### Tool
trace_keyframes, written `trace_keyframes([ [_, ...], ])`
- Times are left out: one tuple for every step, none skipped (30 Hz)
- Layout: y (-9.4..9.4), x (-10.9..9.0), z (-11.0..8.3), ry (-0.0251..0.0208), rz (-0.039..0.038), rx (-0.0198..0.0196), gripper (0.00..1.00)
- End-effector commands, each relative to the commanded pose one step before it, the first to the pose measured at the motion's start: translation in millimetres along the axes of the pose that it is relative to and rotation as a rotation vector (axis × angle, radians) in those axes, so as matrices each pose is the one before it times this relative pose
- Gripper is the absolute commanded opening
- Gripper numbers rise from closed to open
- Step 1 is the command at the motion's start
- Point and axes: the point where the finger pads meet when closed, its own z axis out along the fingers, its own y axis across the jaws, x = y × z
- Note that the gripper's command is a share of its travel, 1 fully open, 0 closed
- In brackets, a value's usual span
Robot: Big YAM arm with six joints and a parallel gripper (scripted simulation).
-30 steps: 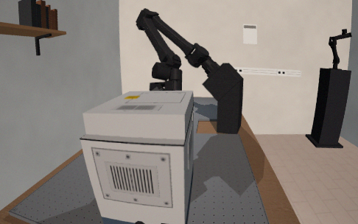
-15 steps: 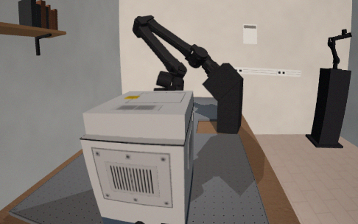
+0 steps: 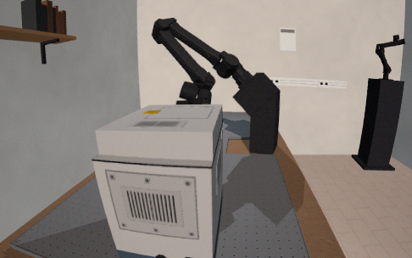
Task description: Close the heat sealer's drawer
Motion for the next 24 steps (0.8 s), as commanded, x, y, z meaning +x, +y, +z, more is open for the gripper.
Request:
trace_keyframes([
  [-1.10,1.66,4.95,-0.00137,-0.01961,-0.00010,0.30],
  [0.38,0.22,0.70,0.00039,-0.00074,-0.00065,0.30],
  [0.00,0.00,0.00,0.00000,0.00000,0.00000,0.30],
  [0.00,0.00,0.00,0.00000,0.00000,0.00000,0.30],
  [-2.52,6.91,-2.85,0.01595,0.00069,0.00687,0.30],
  [1.75,-2.90,2.08,-0.00749,-0.00147,-0.00444,0.30],
  [1.63,-2.69,2.32,-0.00589,-0.00131,-0.00367,0.30],
  [0.71,-0.50,1.15,-0.00097,-0.00085,-0.00145,0.30],
  [0.42,0.23,0.69,0.00048,-0.00072,-0.00085,0.30],
  [0.41,0.23,0.69,0.00046,-0.00073,-0.00079,0.30],
  [0.41,0.23,0.69,0.00045,-0.00073,-0.00078,0.30],
  [0.41,0.23,0.69,0.00046,-0.00073,-0.00079,0.30],
  [0.41,0.23,0.69,0.00045,-0.00073,-0.00079,0.30],
  [0.28,0.50,0.61,0.00129,-0.00065,-0.00037,0.30],
  [0.08,0.78,0.37,0.00172,-0.00047,0.00001,0.30],
  [0.11,0.00,0.66,-0.00017,-0.00017,-0.00029,0.30],
  [-0.07,-0.64,0.93,-0.00143,0.00039,0.00001,0.30],
  [-0.39,-0.44,0.77,-0.00097,0.00077,0.00070,0.30],
  [-0.24,-0.14,0.65,-0.00041,0.00041,0.00042,0.30],
  [0.00,0.00,0.00,0.00000,0.00000,0.00000,0.30],
  [0.00,0.00,0.00,0.00000,0.00000,0.00000,0.30],
  [-1.83,4.98,-1.73,0.01222,0.00062,0.00499,0.30],
  [1.66,-2.71,2.10,-0.00679,-0.00136,-0.00410,0.30],
  [1.16,-1.80,1.64,-0.00456,-0.00097,-0.00285,0.30],
])
